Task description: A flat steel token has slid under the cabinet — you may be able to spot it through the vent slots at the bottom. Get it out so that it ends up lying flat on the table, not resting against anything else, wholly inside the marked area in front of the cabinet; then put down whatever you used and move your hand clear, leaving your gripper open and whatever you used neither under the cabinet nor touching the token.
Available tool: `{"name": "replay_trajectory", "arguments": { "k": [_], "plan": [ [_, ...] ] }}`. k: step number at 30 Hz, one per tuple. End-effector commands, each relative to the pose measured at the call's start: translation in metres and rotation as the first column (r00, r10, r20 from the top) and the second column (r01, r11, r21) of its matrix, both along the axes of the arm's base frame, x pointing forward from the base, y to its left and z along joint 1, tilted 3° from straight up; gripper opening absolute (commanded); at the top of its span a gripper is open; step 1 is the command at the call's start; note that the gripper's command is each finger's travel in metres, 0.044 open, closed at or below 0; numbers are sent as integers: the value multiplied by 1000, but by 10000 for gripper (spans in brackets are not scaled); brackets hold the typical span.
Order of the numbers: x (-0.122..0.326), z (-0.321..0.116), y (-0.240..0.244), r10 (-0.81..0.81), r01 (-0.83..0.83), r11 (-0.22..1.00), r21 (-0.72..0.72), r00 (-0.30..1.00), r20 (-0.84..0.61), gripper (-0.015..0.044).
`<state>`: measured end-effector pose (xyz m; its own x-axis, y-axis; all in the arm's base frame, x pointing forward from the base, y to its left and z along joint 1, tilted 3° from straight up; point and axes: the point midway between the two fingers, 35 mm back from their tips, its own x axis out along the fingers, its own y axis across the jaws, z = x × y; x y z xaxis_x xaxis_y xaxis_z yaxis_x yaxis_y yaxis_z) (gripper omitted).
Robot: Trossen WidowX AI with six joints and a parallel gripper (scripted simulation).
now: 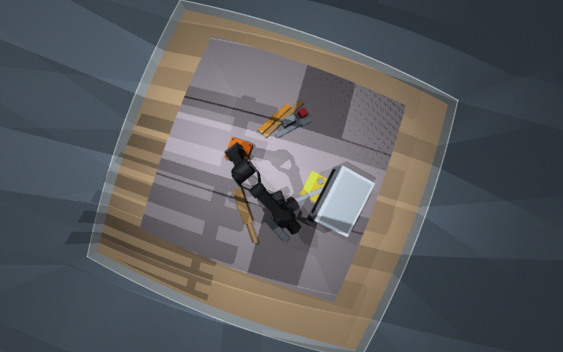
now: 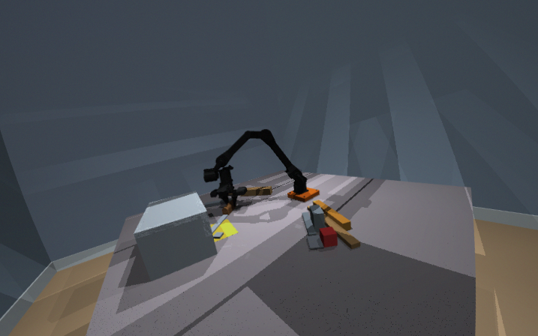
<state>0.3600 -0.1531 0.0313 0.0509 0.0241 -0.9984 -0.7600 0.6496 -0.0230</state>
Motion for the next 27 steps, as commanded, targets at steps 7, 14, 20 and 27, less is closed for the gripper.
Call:
{"name": "replay_trajectory", "arguments": {
  "k": [7,14,20,27],
  "plan": [
    [15,1,16,1,-1,1000,4,1000,4,0],
    [25,2,27,1,-1,1000,5,1000,5,0],
    [32,3,36,1,-1,1000,6,1000,6,0],
    [32,3,38,1,-1,1000,6,1000,6,0]
  ]
}}
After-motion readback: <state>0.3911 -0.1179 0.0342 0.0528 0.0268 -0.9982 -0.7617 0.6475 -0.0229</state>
